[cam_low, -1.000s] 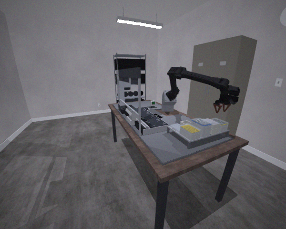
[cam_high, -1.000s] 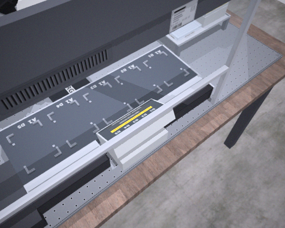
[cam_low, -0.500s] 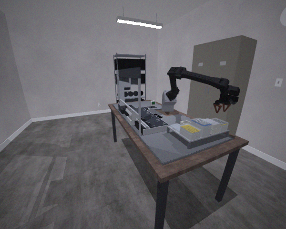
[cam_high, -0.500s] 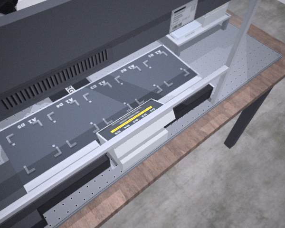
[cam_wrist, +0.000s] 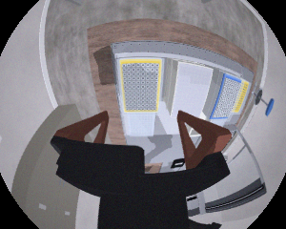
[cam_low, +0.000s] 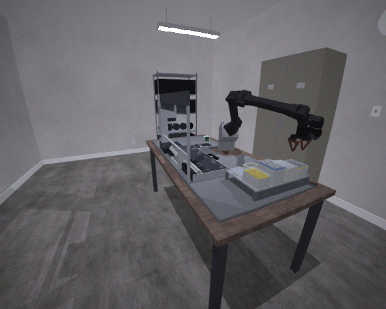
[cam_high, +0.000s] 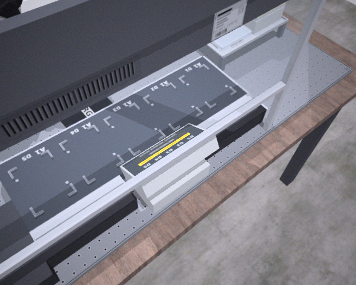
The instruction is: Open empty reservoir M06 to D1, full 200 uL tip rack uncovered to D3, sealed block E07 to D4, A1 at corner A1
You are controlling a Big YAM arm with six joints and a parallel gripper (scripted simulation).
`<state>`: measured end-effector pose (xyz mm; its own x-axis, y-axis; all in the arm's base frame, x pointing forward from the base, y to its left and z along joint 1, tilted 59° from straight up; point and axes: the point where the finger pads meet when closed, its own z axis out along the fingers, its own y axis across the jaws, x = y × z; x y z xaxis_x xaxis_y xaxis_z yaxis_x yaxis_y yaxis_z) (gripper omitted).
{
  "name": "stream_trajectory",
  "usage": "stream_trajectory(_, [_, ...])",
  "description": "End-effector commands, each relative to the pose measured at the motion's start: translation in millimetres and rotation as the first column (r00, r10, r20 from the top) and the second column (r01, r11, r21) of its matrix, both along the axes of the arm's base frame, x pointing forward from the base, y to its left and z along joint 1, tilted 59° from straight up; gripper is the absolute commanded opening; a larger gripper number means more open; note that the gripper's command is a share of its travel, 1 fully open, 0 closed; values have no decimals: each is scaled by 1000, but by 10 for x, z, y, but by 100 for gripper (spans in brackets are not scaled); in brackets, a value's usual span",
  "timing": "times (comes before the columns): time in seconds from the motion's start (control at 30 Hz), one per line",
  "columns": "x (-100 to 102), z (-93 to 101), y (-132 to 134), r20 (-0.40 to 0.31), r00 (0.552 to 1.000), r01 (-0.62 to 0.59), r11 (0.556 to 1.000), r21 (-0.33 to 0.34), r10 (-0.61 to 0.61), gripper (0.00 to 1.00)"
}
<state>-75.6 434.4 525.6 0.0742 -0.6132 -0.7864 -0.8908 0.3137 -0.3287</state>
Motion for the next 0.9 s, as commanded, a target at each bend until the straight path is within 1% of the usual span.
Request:
stream_trajectory(0.0, [-93, 383, -235, -44, 999, -21, 997, 72, 24, 100])
stream_trajectory(0.17, [-96, 377, -230, -43, 999, -21, 997, 70, 24, 100])
stream_trajectory(0.2, [-117, 171, -194, -22, 999, -22, 999, 30, 23, 100])
stream_trajectory(0.23, [-120, 163, -192, -22, 999, -23, 999, 28, 24, 100])
stream_trajectory(0.27, [-98, 170, -222, -50, 999, -13, 998, 58, 15, 100])
stream_trajectory(0.43, [135, 21, -359, -128, 990, 73, 992, 99, -60, 100])
stream_trajectory(0.67, [288, -192, -589, -234, 965, 156, 977, 147, -119, 100])
stream_trajectory(0.73, [288, -192, -589, -234, 965, 156, 977, 147, -119, 100])
stream_trajectory(0.87, [373, -314, -721, -296, 944, 203, 965, 168, -147, 100])
